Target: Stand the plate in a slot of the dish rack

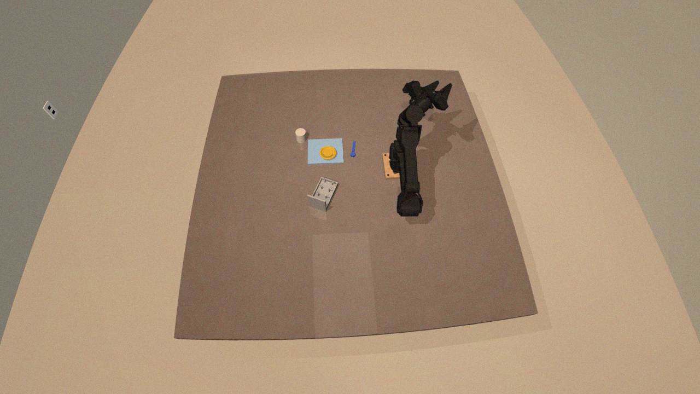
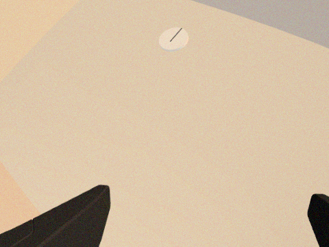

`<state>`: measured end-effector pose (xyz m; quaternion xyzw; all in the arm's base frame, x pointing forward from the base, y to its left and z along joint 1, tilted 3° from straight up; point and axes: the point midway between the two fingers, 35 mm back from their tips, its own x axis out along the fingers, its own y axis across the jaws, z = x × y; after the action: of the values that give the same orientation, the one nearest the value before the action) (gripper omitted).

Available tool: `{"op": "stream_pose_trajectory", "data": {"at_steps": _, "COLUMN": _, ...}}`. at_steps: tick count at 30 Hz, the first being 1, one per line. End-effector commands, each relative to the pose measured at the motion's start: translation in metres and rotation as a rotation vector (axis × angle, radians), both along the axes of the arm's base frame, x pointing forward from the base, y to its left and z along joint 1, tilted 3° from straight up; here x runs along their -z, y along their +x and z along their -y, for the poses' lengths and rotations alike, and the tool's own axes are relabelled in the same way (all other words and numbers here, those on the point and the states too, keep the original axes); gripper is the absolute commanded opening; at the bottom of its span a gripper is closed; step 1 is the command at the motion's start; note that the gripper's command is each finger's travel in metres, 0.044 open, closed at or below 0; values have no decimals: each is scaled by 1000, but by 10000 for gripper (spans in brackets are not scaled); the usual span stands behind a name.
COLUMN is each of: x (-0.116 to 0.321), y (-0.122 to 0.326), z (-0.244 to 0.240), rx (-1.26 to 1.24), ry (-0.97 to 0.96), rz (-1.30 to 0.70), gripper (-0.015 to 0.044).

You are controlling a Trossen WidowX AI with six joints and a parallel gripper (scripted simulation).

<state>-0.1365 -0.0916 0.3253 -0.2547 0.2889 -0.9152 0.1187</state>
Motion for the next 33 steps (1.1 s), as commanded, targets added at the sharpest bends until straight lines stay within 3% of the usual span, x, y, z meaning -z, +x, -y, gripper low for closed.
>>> {"op": "stream_pose_trajectory", "data": {"at_steps": 1, "x": 0, "y": 0, "z": 1, "rx": -5, "ry": 3, "rz": 1, "gripper": 400}}
{"op": "stream_pose_trajectory", "data": {"at_steps": 16, "x": 11, "y": 39, "z": 96, "rx": -408, "ry": 279, "rz": 78, "gripper": 400}}
{"op": "stream_pose_trajectory", "data": {"at_steps": 33, "x": 53, "y": 130, "z": 174, "rx": -853, "ry": 637, "rz": 199, "gripper": 400}}
